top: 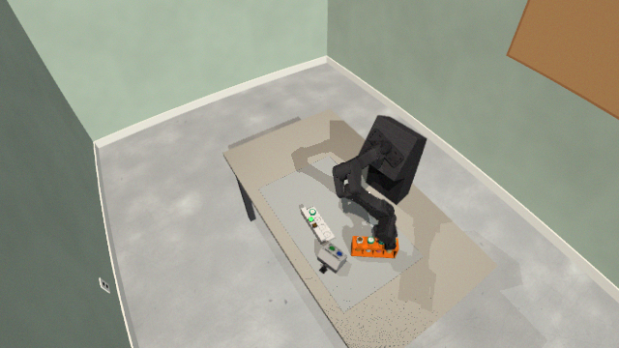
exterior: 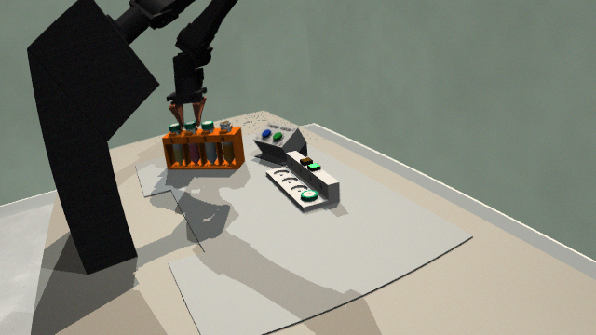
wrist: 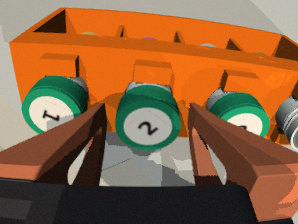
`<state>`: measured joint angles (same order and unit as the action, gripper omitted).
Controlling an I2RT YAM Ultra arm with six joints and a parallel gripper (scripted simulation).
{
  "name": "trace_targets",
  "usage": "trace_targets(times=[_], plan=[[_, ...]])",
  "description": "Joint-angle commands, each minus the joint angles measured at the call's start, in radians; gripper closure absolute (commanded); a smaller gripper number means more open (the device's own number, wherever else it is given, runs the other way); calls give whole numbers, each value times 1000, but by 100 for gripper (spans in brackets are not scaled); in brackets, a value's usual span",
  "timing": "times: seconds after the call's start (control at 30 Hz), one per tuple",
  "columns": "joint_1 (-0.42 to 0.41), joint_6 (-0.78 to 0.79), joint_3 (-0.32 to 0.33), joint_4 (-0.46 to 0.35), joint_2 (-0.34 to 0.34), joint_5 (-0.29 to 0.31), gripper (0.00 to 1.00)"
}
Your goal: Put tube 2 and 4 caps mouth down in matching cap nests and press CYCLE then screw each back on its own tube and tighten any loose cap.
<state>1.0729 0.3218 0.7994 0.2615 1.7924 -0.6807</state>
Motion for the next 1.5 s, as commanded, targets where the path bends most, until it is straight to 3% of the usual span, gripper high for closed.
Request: trace_targets(times=[0.0,0.03,0.07,0.53,1.33,1.47], plan=[[3,52,-2,2,-6,2,51],[3,52,-2,2,-6,2,51],[3,52,-2,2,-6,2,100],[3,52,-2,2,-6,2,100],[0,-679,-1,6,-2,4,100],[0,-731,0,6,-2,4,100]])
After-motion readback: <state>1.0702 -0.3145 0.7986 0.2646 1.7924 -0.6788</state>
